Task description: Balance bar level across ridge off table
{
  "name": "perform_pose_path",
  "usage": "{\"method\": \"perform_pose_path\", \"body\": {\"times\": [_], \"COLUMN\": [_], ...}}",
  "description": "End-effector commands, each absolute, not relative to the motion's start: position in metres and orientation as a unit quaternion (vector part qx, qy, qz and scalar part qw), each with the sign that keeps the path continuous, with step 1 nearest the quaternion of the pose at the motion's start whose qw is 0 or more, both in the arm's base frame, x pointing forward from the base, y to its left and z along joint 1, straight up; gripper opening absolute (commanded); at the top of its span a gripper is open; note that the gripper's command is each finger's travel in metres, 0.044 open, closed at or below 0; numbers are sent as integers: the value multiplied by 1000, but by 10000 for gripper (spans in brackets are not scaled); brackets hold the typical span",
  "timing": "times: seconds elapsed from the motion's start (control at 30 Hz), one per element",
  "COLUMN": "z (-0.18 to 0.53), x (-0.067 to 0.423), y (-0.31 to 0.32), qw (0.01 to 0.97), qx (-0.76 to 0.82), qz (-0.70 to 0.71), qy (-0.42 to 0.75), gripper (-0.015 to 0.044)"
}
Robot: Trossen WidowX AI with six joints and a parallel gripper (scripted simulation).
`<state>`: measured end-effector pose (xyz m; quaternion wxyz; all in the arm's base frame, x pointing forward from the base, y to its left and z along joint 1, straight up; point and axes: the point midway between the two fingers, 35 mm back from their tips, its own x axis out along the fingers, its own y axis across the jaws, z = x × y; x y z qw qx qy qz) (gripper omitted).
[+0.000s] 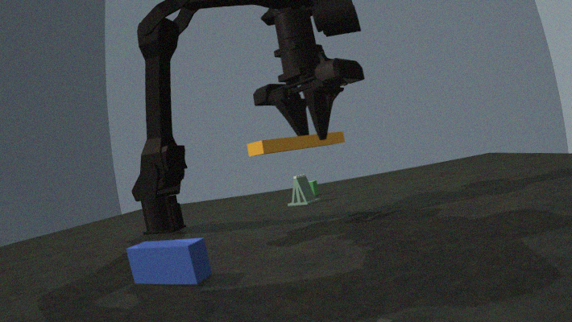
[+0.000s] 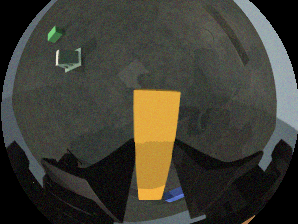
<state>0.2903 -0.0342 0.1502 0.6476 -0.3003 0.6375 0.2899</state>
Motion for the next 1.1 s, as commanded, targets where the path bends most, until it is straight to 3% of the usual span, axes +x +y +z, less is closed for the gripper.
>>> {"method": "perform_pose_path", "body": {"times": [0.0,1.07], "z": [154,156], "x": [294,288], "y": [-20,102], "qw": [663,717], "qx": [-275,22], "qz": [265,-14], "qy": [644,697], "gripper": [0,0]}}
